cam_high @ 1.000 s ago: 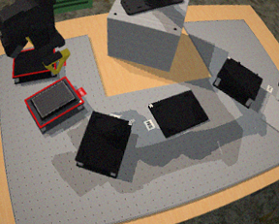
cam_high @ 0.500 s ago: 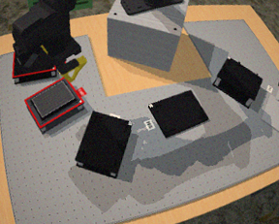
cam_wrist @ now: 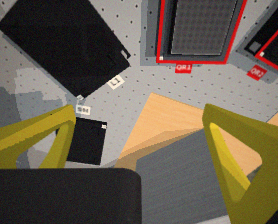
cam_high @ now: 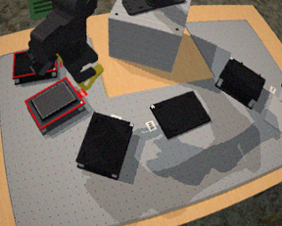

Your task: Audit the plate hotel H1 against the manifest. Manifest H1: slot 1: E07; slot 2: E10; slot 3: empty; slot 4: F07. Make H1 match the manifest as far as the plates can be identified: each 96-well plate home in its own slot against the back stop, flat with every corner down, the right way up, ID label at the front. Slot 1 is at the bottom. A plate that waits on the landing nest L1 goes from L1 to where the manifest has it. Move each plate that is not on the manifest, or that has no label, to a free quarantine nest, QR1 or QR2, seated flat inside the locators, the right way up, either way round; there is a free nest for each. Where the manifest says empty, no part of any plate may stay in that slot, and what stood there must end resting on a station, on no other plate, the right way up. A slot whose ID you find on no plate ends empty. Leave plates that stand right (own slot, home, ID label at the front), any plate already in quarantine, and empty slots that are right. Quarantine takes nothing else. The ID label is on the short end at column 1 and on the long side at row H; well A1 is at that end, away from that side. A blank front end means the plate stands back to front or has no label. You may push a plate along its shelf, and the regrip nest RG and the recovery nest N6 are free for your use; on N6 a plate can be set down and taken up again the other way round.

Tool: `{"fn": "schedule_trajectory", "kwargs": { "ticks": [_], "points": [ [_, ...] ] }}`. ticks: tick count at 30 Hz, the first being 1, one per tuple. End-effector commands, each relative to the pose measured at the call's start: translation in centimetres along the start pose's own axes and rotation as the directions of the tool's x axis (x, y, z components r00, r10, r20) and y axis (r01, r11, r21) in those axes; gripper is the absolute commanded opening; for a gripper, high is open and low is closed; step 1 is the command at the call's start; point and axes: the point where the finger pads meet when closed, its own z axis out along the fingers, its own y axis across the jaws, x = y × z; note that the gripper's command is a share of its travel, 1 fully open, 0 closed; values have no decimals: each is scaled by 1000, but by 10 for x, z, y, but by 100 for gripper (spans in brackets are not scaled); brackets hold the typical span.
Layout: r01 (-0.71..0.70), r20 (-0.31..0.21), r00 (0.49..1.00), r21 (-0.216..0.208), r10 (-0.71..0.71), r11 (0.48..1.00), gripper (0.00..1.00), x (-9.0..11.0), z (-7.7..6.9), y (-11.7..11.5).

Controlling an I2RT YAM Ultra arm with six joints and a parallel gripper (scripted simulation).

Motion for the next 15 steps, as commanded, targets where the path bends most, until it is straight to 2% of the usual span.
{"fn": "schedule_trajectory", "kwargs": {
  "ticks": [1,9,15],
  "points": [
    [-24,47,999,-8,25,1000,100,-2,-14,10],
    [-25,37,999,-5,25,1000,100,9,-11,28],
    [-24,58,998,-17,25,1000,100,9,-18,50]
  ]
}}
